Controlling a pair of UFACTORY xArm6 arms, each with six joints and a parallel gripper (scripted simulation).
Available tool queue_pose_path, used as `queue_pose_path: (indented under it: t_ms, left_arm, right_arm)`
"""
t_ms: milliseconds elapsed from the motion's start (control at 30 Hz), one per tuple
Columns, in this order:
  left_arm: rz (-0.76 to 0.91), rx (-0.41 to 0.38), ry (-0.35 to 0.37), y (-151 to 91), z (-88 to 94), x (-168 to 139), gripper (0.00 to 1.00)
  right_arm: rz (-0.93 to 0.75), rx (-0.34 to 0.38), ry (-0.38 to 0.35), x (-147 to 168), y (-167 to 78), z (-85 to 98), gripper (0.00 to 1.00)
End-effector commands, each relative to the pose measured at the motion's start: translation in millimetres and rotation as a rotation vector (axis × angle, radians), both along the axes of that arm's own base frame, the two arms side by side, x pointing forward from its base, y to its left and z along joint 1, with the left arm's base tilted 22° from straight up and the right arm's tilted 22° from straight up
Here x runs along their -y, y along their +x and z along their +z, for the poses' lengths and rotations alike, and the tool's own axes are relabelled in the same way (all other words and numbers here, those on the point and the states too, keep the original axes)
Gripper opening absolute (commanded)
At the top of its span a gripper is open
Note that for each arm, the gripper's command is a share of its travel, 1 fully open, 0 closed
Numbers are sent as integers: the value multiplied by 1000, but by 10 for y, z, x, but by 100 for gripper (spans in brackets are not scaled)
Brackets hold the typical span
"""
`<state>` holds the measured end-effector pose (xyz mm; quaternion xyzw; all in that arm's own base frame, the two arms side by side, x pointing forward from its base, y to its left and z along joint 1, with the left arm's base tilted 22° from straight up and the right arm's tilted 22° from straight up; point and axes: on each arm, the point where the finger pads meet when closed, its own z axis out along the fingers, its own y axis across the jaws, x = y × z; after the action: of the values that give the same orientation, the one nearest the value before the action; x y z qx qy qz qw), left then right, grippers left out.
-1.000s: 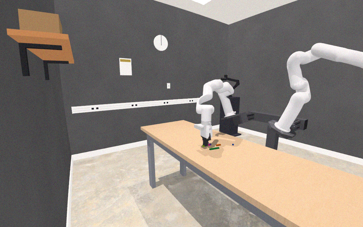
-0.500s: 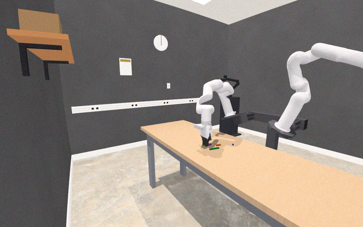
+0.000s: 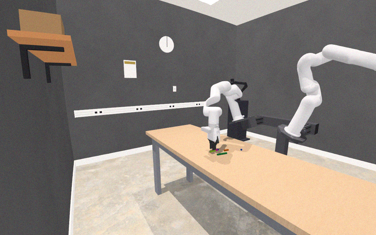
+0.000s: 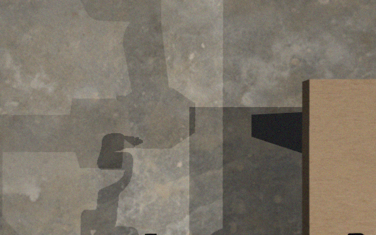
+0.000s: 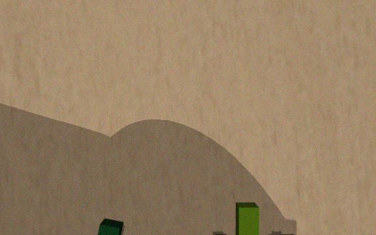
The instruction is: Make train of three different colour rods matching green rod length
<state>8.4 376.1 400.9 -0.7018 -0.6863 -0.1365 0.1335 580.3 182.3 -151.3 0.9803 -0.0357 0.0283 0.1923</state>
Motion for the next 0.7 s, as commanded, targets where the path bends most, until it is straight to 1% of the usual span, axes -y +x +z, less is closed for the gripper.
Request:
queue_pose_path:
  t_ms: [0,33,267,400,500,667]
  left_arm:
    - [0,0,5,0,22,-3,100]
    - [0,0,5,0,22,-3,100]
    - [0,0,5,0,22,-3,100]
    - [0,0,5,0,22,-3,100]
    - [0,0,5,0,22,-3,100]
    - [0,0,5,0,22,-3,100]
  right_arm:
    - [2,6,3,-68,17,147,26]
    - [2,6,3,-68,17,147,26]
    - [2,6,3,-211,-1,498,26]
    - [2,6,3,-277,-9,659,26]
    - [2,6,3,-303,-12,724,26]
    - [2,6,3,-311,-13,742,26]
